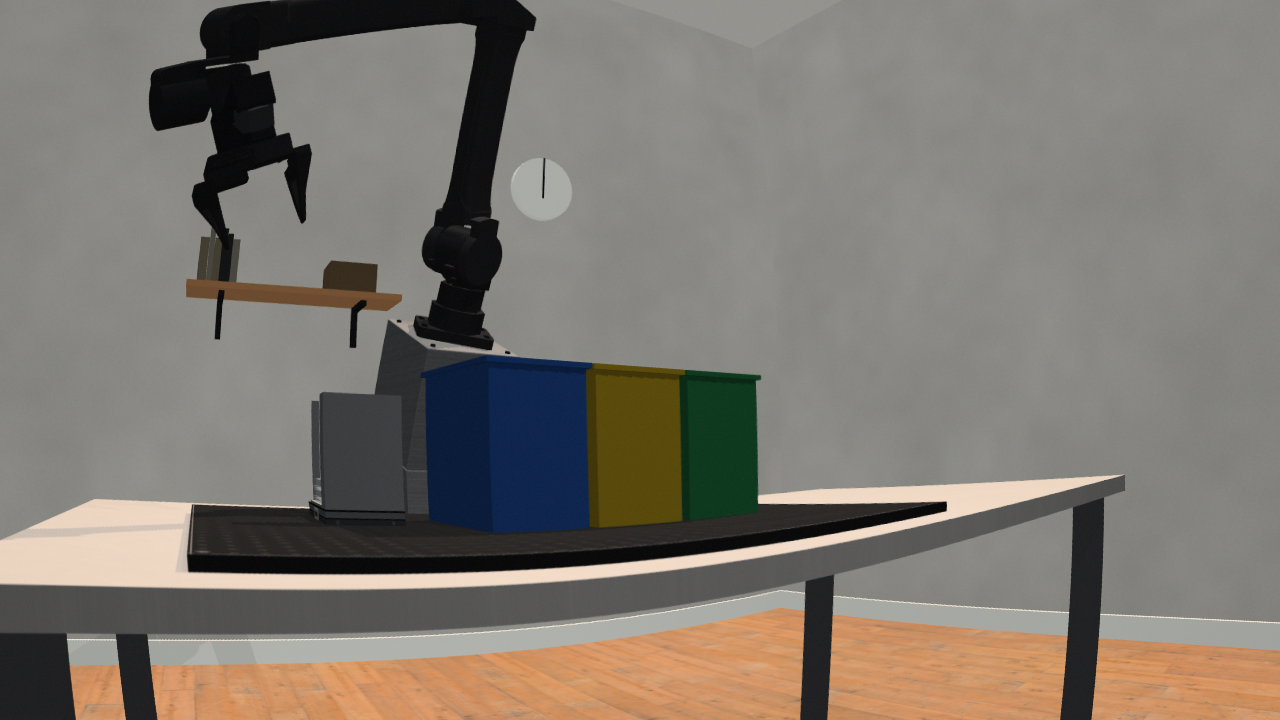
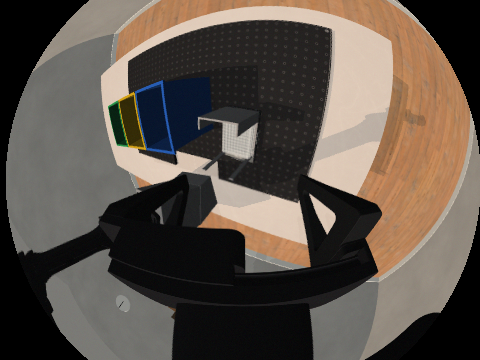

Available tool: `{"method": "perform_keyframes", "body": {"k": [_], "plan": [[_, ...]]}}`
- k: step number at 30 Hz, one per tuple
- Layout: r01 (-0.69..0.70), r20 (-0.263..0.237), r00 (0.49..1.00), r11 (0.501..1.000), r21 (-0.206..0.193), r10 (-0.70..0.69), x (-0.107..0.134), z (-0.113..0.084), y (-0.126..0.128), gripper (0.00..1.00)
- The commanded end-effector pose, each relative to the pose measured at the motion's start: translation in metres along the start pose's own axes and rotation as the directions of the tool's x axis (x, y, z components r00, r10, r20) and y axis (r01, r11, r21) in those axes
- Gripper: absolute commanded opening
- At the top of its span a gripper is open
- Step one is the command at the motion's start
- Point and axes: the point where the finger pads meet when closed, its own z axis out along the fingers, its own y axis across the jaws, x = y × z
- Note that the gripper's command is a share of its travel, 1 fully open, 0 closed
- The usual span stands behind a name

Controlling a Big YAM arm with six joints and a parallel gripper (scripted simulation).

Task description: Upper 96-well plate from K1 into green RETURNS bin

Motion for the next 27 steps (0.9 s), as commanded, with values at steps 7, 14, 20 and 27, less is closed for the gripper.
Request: {"method": "perform_keyframes", "body": {"k": [7, 14, 20, 27], "plan": [[0.003, 0.003, 1.000, 1.000, 0.009, -0.003, -0.001, -0.004, 0.000, 1.00], [0.003, 0.003, 1.000, 1.000, 0.009, -0.003, -0.001, -0.004, 0.000, 1.00], [0.004, -0.012, 1.000, 0.994, 0.113, -0.002, -0.004, 0.007, 0.013, 1.00], [-0.012, -0.013, 1.000, 0.983, 0.183, 0.015, 0.007, 0.035, 0.031, 1.00]]}}
